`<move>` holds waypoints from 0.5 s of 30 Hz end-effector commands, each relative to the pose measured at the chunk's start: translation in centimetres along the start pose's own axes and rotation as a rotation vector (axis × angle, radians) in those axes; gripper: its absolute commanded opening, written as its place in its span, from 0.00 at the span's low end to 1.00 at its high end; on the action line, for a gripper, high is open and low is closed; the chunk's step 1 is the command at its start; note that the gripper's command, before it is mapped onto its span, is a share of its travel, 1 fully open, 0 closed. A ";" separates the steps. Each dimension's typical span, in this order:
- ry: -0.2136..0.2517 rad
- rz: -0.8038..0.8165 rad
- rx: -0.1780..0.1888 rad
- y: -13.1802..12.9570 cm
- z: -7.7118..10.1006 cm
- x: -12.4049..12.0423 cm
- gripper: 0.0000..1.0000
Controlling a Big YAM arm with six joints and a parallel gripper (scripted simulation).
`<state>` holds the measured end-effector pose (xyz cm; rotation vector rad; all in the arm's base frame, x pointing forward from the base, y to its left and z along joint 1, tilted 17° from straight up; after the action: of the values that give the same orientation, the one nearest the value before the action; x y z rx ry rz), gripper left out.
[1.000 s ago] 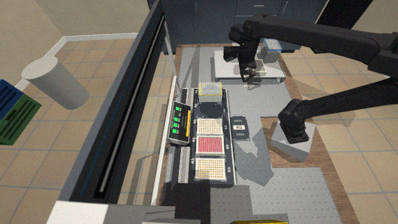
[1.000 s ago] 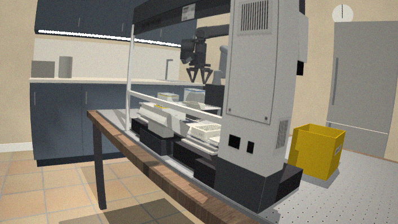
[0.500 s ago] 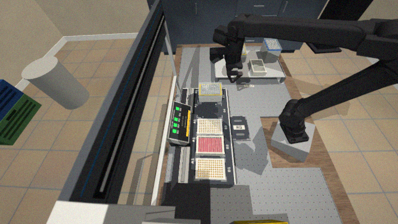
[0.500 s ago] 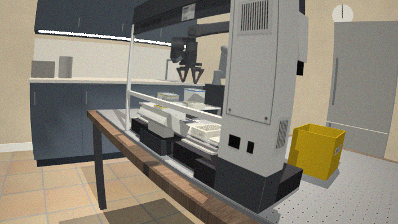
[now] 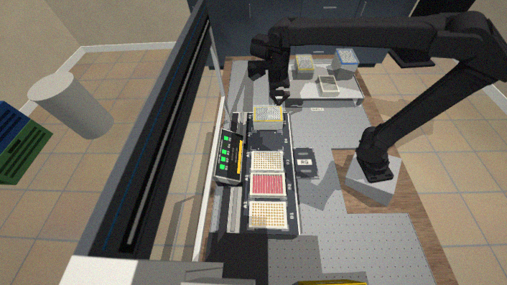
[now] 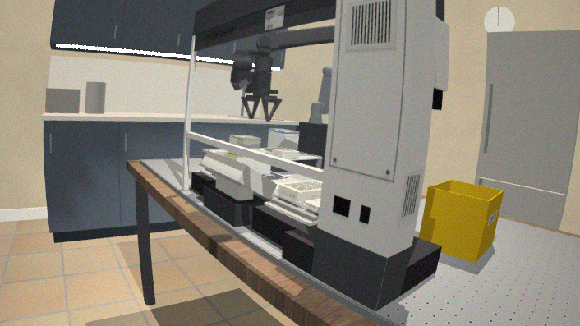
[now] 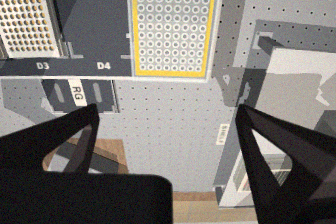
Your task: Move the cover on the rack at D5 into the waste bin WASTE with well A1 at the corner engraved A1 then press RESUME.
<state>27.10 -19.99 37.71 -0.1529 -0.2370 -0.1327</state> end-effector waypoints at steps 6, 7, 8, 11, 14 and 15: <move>-0.047 -0.026 -0.024 -0.4 2.0 4.6 1.00; -0.046 -0.026 -0.023 -0.4 2.0 4.9 1.00; -0.044 -0.035 -0.026 -0.7 2.0 4.7 1.00; -0.076 -0.043 -0.042 -0.7 3.5 4.0 1.00; -0.069 -0.041 -0.038 -0.7 3.1 4.2 1.00; -0.068 -0.037 -0.037 -0.8 3.0 4.2 1.00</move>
<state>30.24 -20.32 38.37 -0.1511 -0.2374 -0.1540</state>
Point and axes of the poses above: the point where the finger pads meet when closed, its own z axis back along the fingers, its own y axis across the jaws, x = y × z, the point moved 10 cm from there along z, back along the fingers, and after that the axes turned 4 degrees about -z, right-handed, at the moved point
